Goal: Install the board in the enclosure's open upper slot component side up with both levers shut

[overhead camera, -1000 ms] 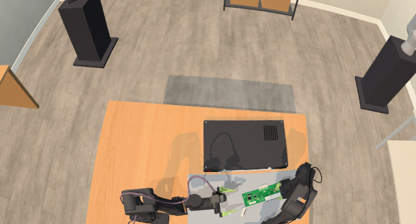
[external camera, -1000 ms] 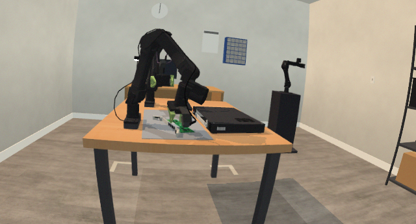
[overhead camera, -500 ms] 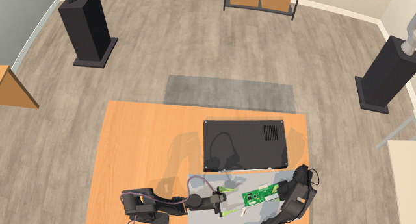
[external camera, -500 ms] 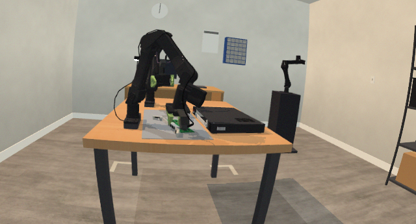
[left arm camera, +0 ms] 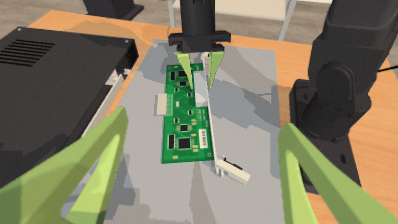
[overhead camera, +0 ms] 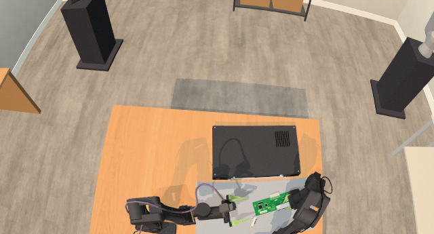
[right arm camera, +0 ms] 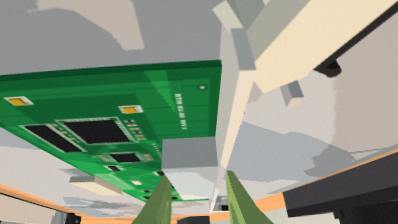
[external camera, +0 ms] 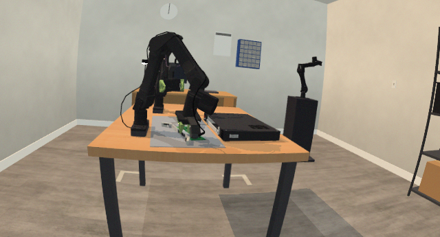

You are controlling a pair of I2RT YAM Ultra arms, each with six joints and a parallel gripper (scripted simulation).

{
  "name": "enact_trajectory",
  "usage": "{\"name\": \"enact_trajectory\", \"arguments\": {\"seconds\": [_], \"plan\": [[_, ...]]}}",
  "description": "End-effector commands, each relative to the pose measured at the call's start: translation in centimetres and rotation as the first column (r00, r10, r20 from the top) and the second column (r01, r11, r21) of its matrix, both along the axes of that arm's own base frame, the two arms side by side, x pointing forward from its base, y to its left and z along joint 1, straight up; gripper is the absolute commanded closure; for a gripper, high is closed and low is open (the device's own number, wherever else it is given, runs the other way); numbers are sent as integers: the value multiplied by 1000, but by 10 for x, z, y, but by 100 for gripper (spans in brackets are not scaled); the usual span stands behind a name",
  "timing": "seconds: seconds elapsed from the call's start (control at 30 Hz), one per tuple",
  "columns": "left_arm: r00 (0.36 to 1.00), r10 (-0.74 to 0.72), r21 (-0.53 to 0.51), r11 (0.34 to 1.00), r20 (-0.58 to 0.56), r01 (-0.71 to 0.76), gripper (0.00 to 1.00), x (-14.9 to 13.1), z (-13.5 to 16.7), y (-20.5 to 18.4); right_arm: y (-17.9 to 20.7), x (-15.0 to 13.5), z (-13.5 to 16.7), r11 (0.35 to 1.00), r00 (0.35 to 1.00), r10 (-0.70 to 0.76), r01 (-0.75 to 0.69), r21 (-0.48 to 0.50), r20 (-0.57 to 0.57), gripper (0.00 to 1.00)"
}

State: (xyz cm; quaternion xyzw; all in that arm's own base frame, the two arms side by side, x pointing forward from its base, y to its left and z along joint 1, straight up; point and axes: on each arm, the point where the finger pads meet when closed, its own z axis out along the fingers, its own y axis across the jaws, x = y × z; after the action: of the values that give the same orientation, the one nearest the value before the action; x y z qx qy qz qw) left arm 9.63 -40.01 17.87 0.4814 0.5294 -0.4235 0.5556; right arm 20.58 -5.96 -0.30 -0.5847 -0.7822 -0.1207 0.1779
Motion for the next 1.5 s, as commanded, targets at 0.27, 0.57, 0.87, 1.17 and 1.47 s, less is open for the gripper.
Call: {"name": "enact_trajectory", "arguments": {"seconds": [0.27,0.57,0.87,1.17,1.47], "plan": [[1000,1,0,1000,-6,-1,0,-2,-1,2,0,1,0,1000,1000,0,0,0,2,75],[1000,1,0,1000,-6,-1,0,-2,-1,2,0,1,0,1000,1000,0,0,0,2,100],[1000,1,0,1000,-6,-1,0,-2,-1,2,1,3,34,1000,1000,0,0,0,10,82],[1000,2,37,999,-24,-1,0,-3,-11,6,6,8,49,999,999,-53,53,-1,9,82],[998,51,84,995,-33,-48,0,5,-4,57,67,17,54,991,991,-135,135,4,12,82]]}}
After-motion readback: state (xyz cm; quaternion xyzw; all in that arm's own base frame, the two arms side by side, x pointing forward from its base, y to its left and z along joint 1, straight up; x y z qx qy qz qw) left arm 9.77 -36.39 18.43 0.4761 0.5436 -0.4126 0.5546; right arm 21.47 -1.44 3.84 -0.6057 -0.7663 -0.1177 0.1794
